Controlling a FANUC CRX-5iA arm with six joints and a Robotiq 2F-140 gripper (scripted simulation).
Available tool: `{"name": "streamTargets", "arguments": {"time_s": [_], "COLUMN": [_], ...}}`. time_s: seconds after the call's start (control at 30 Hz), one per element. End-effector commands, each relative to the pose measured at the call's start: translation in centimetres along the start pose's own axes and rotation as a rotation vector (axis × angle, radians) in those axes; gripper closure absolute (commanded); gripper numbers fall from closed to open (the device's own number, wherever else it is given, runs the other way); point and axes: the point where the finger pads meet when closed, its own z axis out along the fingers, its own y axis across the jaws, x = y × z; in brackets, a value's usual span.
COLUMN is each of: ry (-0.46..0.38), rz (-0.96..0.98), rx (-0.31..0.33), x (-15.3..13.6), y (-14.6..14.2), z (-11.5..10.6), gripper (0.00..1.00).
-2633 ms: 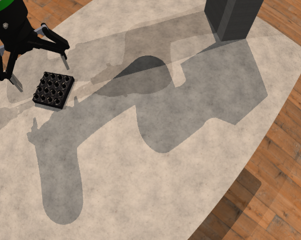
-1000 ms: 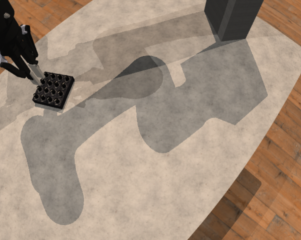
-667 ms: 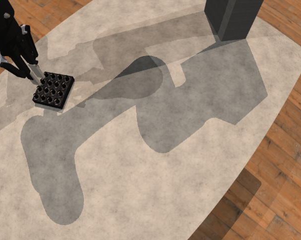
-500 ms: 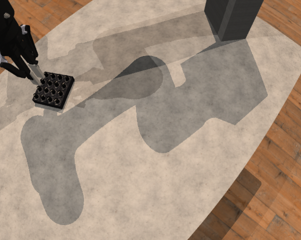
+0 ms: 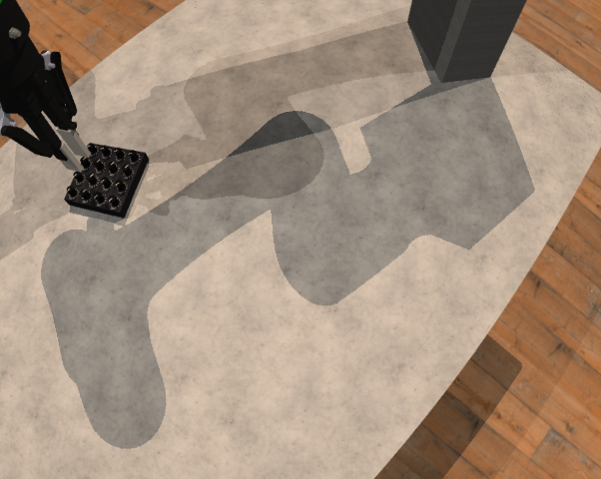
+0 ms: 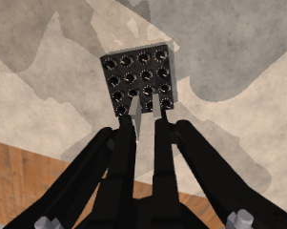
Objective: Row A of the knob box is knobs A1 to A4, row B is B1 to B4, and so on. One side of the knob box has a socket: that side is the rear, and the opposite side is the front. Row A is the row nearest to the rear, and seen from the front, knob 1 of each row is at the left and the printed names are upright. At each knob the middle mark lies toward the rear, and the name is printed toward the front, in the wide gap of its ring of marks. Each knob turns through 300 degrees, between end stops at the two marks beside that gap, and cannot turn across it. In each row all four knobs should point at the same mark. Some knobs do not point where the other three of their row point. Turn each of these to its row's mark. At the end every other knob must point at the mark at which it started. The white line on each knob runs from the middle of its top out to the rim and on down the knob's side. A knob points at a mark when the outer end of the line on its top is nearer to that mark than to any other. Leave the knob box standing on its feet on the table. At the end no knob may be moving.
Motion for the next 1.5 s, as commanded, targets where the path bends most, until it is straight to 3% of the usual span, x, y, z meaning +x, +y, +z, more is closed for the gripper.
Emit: {"name": "streamTargets", "arguments": {"time_s": [0.0,1.47], "ry": [-0.007,-0.007], "rz": [0.0,0.0], "rx": [0.008,0.009], "x": [0.0,-0.1], "y": [0.0,0.1], "z": [0.1,3.9], "gripper": [0.88,0.88]}}
